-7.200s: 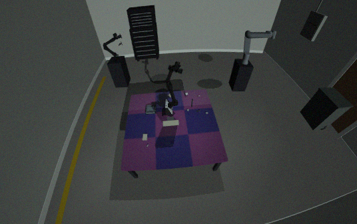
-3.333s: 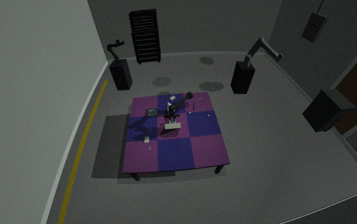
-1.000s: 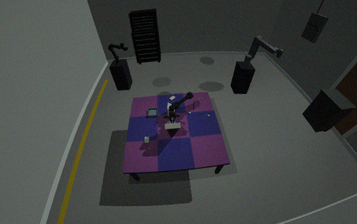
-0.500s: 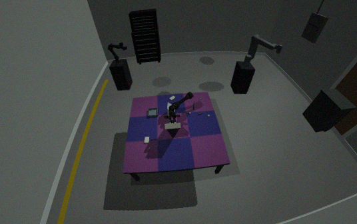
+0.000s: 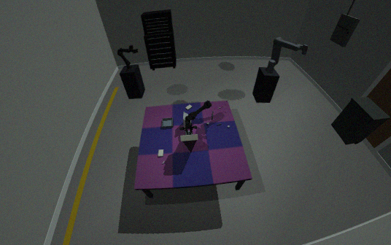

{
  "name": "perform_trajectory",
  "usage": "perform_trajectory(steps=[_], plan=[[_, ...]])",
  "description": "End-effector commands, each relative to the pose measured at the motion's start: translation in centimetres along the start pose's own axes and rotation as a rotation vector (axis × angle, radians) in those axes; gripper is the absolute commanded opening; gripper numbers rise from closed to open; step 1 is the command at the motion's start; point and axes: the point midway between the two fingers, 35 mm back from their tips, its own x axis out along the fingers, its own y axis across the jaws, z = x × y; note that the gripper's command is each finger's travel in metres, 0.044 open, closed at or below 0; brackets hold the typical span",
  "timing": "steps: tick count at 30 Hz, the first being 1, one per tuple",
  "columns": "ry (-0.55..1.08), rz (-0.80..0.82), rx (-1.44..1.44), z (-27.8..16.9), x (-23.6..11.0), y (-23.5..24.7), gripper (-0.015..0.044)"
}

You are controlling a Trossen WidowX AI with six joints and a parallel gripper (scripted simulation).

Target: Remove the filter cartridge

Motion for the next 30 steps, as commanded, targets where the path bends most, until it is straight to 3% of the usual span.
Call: perform_trajectory(steps=[1, 17, 30], plan=[[0.002, -0.003, 0.008, -0.16, 0.25, -0.11, 0.0096], [0.002, -0.003, 0.008, -0.16, 0.72, -0.10, 0.0096], [-0.002, 0.003, 0.008, -0.01, 0.40, -0.05, 0.0000]])
